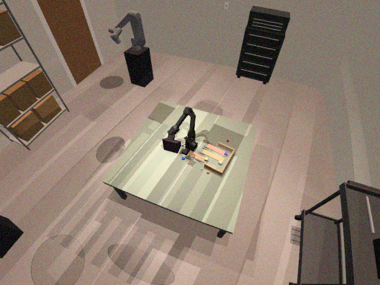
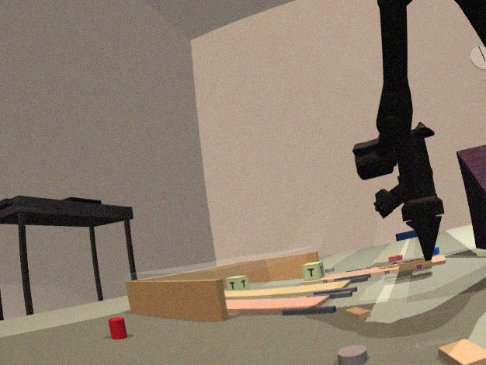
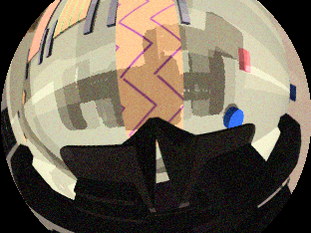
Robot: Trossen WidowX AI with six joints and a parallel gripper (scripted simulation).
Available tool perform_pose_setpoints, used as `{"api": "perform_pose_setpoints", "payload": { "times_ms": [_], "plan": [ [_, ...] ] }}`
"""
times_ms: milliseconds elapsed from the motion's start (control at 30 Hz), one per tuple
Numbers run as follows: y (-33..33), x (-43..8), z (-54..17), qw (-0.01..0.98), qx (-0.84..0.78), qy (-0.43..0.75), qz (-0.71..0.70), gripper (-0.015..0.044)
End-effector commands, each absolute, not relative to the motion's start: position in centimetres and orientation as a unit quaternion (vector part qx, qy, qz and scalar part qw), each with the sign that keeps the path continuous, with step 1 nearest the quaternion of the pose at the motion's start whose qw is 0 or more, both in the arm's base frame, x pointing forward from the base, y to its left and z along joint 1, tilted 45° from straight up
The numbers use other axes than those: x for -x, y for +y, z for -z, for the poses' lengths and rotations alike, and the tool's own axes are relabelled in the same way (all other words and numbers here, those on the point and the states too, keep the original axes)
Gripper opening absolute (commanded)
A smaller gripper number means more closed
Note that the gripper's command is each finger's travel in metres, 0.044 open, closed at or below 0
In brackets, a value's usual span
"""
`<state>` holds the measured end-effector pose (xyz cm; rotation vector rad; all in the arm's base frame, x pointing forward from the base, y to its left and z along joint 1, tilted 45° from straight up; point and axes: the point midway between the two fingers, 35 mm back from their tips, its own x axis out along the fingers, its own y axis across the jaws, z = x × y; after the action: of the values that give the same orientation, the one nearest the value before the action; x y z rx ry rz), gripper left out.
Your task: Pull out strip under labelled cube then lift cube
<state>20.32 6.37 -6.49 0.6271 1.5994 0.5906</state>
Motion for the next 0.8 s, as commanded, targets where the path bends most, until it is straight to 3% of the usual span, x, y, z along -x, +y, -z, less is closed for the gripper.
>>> {"api": "perform_pose_setpoints", "payload": {
  "times_ms": [0,767],
  "plan": [
    [6.6,-18.7,6.6,0.604,-0.272,0.704,-0.256,0.0],
    [6.6,-16.5,6.3,0.603,-0.272,0.705,-0.256,0.0]
  ]
}}
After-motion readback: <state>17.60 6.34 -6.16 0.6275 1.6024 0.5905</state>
